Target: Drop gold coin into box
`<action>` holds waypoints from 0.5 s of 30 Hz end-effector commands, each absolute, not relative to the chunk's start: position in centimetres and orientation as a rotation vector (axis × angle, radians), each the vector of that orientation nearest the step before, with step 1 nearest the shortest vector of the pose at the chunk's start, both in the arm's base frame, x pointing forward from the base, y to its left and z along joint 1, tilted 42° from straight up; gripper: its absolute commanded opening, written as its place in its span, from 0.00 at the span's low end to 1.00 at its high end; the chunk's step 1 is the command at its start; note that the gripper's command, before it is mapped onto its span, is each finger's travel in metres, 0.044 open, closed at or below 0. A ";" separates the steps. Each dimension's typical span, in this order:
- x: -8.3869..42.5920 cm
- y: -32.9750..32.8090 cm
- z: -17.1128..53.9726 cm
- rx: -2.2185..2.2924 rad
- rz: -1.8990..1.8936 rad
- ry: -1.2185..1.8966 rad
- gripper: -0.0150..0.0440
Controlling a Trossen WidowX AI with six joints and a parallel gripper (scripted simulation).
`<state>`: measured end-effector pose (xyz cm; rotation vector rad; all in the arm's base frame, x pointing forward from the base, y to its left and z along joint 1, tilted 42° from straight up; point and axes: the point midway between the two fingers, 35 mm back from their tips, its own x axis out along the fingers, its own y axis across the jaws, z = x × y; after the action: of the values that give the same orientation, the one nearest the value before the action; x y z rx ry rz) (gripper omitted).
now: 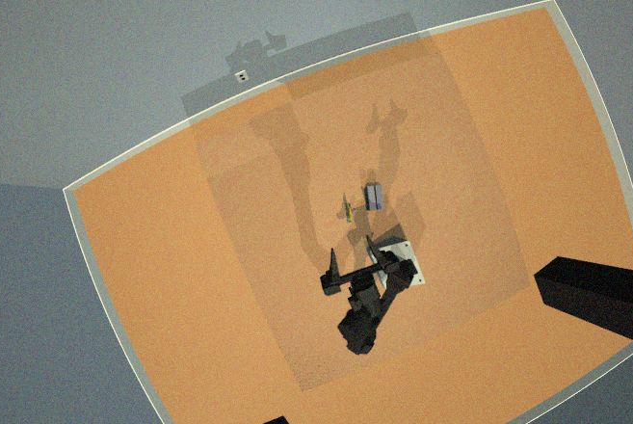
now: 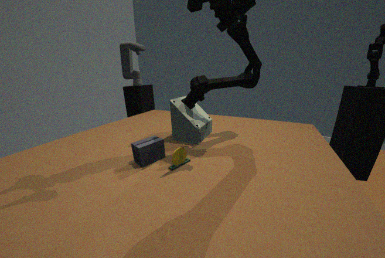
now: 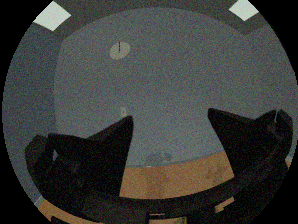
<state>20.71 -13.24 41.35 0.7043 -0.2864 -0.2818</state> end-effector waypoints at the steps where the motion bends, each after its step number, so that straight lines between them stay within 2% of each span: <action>1: 20.8 -13.3 41.2 0.706 -0.281 -0.281 0.89; 9: 27.2 -12.9 33.7 0.802 -0.215 0.083 0.53; 15: 31.2 -9.8 25.5 0.865 -0.118 0.470 0.53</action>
<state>29.13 -11.85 29.92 0.8389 0.2552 -0.1824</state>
